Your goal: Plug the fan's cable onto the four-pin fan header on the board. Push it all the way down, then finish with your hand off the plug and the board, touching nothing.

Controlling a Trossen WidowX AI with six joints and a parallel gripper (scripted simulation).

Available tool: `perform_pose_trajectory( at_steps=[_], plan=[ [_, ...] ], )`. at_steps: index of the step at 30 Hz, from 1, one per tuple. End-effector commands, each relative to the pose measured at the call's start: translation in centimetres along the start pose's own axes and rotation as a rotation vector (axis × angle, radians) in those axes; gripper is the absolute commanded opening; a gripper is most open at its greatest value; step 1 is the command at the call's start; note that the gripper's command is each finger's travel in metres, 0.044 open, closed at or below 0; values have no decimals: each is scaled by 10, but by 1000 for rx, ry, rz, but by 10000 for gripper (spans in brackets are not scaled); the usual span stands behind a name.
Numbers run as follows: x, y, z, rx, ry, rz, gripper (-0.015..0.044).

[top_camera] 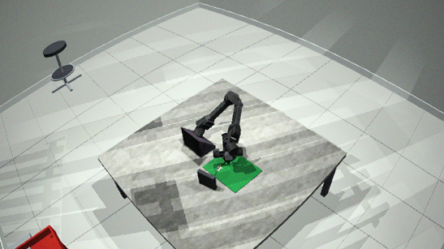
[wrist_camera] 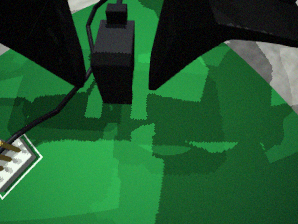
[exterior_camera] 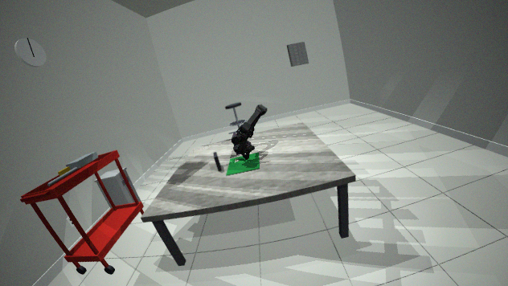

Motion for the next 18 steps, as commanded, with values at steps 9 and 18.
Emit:
perform_pose_trajectory(
  at_steps=[9,18],
  plan=[
    [0,0,0,0,2,-1,91],
    [0,25,1,-2,-1,0,0]
  ],
)
Point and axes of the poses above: the point midway between the two fingers, 35 mm back from their tips, its own y axis back along the fingers, its own x axis across the jaws, z = x × y, the point moved 6 cm from there along y, back along the fingers, and after that the axes turned 1 degree about -y, right-handed, at the moved point
